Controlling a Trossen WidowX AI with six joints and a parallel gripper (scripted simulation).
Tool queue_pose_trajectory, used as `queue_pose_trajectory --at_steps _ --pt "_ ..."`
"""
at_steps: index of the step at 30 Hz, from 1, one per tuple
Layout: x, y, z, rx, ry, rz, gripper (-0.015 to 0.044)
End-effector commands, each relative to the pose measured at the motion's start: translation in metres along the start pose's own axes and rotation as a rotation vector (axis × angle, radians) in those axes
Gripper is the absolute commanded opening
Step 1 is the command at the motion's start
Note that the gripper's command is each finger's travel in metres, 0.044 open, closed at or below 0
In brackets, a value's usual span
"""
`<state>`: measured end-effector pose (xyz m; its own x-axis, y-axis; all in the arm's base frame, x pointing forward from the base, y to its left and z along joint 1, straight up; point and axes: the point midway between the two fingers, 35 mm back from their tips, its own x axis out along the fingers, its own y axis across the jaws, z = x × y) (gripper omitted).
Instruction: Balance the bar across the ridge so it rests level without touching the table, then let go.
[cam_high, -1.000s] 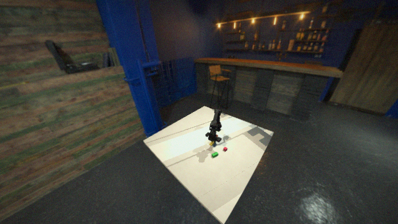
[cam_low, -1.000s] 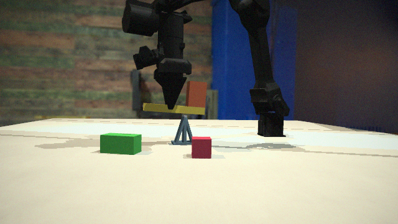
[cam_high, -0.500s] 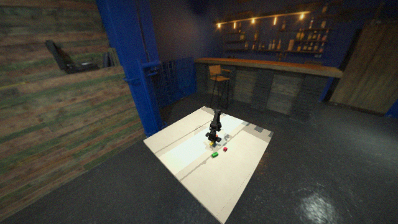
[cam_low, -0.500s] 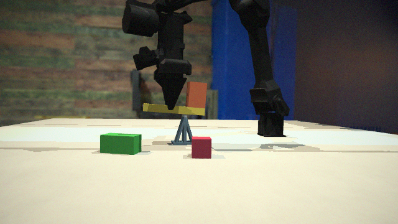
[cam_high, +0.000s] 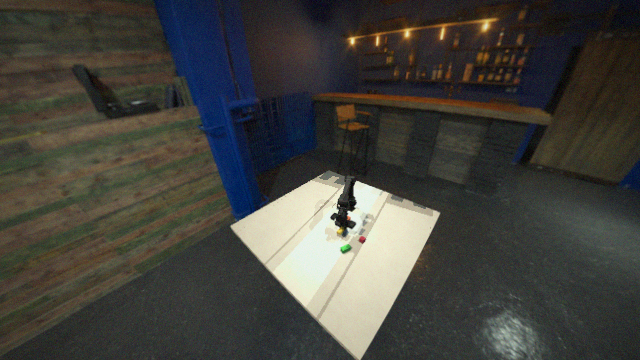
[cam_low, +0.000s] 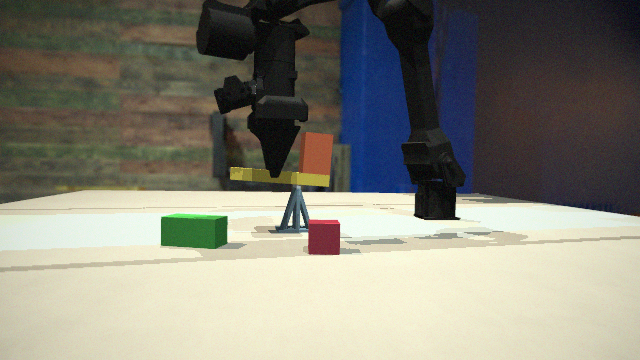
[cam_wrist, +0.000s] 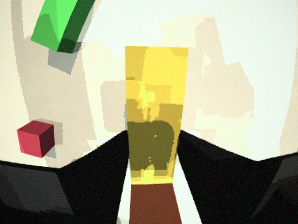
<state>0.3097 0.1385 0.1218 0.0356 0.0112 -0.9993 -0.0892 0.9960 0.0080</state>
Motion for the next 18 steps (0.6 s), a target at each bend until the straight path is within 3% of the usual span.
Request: queue_pose_trajectory --at_steps 1,18 --pt "0.0008 0.0007 -0.0003 0.006 0.002 0.004 0.0" --pt "0.0022 0.0007 -0.0004 0.006 0.002 0.004 0.0"
